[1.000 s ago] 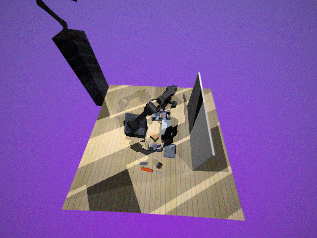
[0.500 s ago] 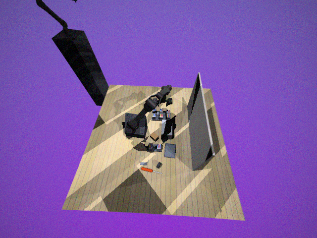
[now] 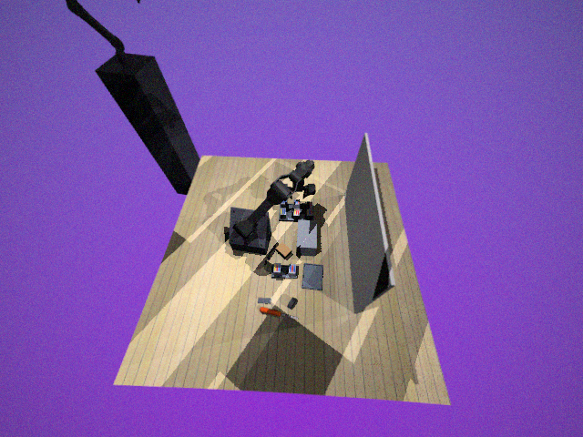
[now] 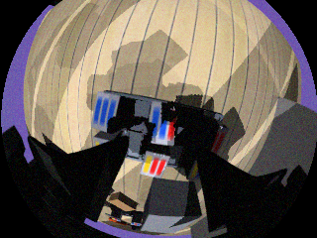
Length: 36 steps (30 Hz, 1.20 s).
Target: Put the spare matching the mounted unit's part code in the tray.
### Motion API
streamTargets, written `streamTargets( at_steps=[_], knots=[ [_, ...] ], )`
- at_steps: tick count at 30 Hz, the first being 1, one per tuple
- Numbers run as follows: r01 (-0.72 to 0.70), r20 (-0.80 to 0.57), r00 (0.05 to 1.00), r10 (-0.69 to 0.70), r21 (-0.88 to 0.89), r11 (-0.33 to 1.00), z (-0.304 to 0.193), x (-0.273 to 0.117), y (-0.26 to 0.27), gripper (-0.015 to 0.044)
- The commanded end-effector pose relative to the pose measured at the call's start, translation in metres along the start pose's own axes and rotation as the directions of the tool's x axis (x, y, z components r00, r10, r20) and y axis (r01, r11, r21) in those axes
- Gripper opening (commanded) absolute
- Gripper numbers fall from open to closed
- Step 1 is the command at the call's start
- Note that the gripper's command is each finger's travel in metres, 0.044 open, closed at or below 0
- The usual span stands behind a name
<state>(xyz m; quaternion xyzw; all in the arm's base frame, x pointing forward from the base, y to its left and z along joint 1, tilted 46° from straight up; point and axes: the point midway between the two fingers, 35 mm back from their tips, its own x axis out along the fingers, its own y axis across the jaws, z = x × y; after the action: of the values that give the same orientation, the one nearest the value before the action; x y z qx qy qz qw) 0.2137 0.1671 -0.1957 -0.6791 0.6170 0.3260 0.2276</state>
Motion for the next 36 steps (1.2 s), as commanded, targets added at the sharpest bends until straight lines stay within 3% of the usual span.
streamTargets(
  at_steps=[1, 36],
  knots=[
    [-0.003, -0.009, 1.0, 0.003, -0.007, 1.0, -0.001, 0.009, 0.001, 0.03],
    [-0.003, -0.012, 1.0, 0.003, -0.006, 1.0, -0.002, 0.067, 0.0, 0.03]
  ],
)
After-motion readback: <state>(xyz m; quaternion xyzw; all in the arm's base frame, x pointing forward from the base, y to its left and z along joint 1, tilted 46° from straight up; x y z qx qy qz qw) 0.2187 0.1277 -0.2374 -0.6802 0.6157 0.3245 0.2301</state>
